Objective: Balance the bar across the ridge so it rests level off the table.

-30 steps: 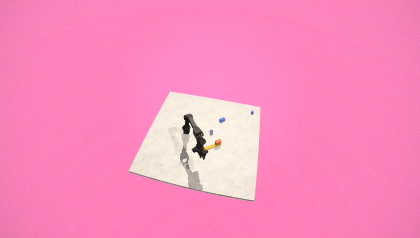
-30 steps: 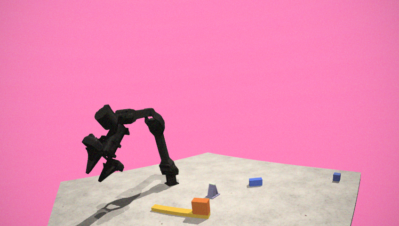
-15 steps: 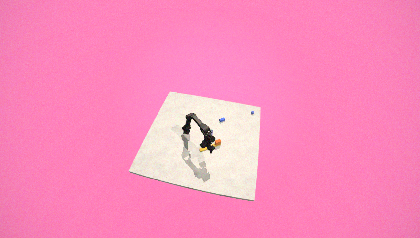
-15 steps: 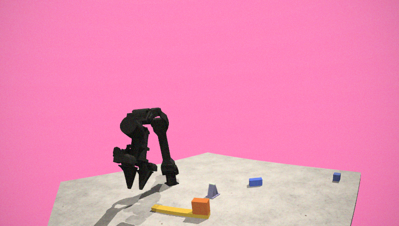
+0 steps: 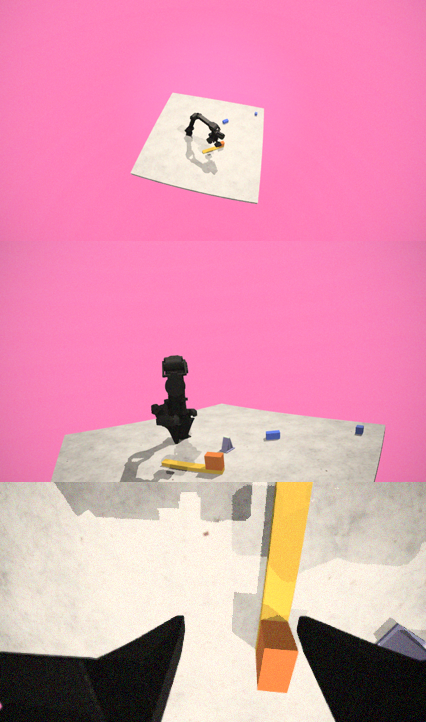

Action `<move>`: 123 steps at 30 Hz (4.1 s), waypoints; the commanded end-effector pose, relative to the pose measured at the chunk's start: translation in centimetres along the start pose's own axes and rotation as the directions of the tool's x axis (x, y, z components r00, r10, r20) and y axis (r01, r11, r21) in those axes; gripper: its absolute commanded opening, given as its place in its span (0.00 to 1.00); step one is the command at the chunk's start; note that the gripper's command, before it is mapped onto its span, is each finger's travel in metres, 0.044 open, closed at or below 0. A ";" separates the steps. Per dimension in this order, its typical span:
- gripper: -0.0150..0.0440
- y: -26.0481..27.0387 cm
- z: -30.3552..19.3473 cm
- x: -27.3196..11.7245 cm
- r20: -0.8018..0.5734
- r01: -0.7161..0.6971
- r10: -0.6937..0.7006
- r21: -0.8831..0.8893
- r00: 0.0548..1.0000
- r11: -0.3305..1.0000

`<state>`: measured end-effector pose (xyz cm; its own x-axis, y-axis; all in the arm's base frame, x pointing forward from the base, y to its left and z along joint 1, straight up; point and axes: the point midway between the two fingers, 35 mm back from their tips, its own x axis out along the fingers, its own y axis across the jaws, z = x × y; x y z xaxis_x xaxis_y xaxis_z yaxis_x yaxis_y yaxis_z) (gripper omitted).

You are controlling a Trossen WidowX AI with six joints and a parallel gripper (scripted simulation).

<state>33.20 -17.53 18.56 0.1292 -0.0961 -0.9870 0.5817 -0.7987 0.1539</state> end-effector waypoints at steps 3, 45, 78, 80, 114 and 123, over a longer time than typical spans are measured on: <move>0.79 -3.8 -1.7 0.1 0.027 0.118 -0.119 0.026 0.993 0.993; 0.79 -5.4 -1.4 12.2 0.028 0.121 -0.122 0.027 0.992 0.992; 0.35 -5.4 -1.3 12.6 0.032 0.120 -0.121 0.023 0.992 0.993; 0.26 -5.3 -1.4 12.3 0.032 0.120 -0.121 0.023 0.992 0.993; 0.25 -4.0 -1.9 3.8 0.029 0.120 -0.121 0.026 0.992 0.992; 0.25 -4.0 -1.7 1.5 0.028 0.121 -0.122 0.027 0.992 0.992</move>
<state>32.53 -13.53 15.31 0.0205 -0.0135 -0.9997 0.5748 -0.8180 0.0229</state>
